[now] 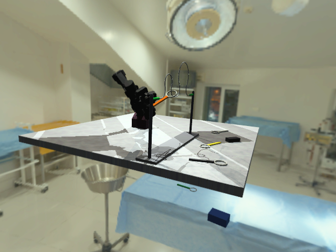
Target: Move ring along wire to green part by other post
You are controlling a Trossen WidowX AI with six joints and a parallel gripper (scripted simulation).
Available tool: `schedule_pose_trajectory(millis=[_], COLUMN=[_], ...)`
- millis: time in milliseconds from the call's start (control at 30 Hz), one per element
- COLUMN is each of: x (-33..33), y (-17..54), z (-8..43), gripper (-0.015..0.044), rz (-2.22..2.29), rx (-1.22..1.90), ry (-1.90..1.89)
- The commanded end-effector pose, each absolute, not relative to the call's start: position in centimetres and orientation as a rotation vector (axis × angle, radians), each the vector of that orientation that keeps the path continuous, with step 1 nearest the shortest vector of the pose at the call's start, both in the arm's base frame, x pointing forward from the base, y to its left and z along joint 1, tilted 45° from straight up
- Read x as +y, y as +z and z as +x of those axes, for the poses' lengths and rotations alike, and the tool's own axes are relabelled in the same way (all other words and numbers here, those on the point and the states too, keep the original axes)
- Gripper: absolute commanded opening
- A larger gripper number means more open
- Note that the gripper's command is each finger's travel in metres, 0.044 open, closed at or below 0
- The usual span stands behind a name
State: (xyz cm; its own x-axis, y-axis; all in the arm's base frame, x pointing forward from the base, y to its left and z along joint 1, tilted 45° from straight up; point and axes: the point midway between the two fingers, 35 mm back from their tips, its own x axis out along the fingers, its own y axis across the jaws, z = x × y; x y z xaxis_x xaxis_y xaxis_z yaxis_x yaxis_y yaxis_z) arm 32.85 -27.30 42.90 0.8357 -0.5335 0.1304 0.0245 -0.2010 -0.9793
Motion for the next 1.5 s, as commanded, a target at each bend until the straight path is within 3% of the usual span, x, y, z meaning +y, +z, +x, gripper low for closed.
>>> schedule_pose_trajectory(millis=[0,1467], x=[-27.5,-22.9], y=[41.6,28.3], z=[32.8,33.5], gripper=[-0.0150,-0.0150], rz=[-1.624,-0.806], rx=[0.409,0.478], ry=[-0.513,-0.309])
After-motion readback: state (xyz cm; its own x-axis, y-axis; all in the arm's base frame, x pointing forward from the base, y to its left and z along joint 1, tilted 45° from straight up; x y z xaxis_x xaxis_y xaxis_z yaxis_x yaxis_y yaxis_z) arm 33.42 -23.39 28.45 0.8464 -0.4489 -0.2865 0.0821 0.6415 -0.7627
